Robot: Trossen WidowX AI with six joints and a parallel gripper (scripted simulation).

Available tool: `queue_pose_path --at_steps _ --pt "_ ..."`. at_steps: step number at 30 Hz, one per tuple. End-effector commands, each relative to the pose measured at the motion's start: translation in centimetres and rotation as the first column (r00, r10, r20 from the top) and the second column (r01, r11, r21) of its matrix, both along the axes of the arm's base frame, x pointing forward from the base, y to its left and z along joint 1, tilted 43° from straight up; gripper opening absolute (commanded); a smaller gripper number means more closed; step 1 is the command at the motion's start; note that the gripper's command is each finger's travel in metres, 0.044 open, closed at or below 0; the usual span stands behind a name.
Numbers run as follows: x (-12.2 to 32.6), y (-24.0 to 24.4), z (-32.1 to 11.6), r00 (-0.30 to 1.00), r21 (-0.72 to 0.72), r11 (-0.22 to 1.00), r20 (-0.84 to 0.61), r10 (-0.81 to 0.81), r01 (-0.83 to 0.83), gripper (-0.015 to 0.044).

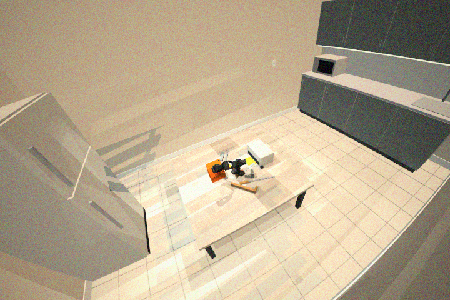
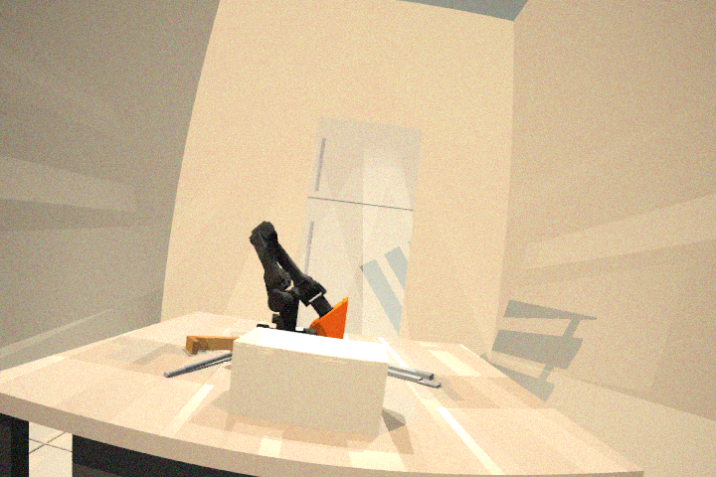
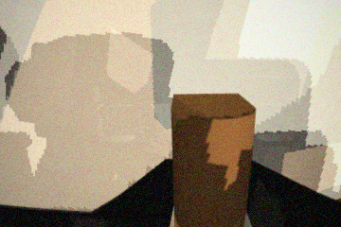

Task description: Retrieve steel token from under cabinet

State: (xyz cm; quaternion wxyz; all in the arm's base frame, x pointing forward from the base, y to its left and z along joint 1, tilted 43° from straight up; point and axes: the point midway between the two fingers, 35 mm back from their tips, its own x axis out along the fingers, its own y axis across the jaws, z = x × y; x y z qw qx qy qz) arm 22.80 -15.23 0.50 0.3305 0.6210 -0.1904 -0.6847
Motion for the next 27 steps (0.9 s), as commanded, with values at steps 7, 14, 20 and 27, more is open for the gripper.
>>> queue_pose_path --at_steps 7,14,20,27 --pt "1.3 0.1 -0.1 1.0 -0.001 1.0 0.019 -0.018 0.018 0.0" --pt "2.2 0.2 -0.2 0.999 -0.001 1.0 0.025 -0.024 0.024 0.0" --pt "2.9 0.3 -0.3 0.999 -0.001 1.0 0.028 -0.026 0.026 0.0" --pt "3.7 0.4 -0.4 0.999 0.0 1.0 0.03 -0.029 0.029 0.0"
